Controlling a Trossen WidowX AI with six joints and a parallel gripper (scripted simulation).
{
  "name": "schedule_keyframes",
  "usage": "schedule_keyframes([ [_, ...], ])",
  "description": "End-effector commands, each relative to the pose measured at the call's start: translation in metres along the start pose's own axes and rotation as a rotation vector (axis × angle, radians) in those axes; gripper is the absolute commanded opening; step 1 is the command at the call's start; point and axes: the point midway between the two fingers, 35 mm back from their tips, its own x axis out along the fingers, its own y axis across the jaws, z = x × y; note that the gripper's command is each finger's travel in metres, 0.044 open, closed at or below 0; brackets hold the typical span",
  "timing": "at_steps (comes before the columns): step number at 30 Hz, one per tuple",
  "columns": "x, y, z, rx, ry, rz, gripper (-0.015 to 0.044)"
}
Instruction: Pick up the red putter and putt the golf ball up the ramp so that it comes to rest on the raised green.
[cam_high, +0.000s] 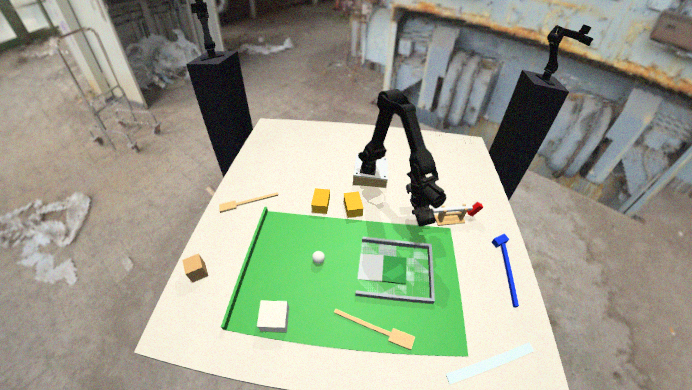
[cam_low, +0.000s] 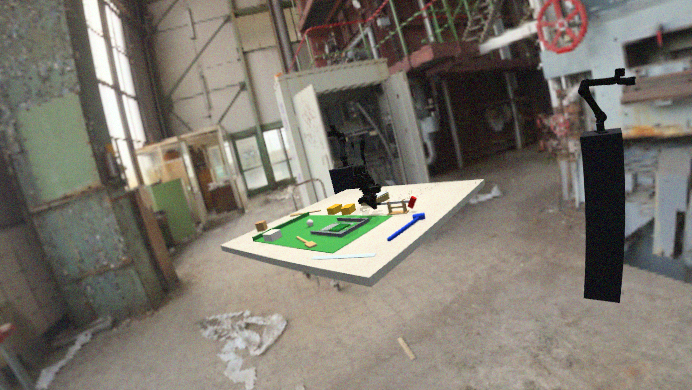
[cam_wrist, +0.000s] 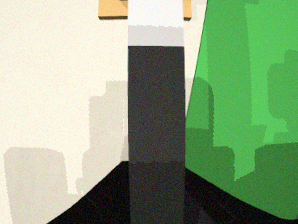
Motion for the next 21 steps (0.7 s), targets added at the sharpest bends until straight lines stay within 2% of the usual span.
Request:
schedule_keyframes([
  [1, -0.019, -0.005, 0.008, -0.006, -0.011, -0.012, 0.0000],
  [12, -0.088, -0.002, 0.024, -0.006, -0.011, -0.012, 0.0000],
  [21, -0.090, -0.014, 0.000, 0.103, 0.016, -0.035, 0.0000],
])
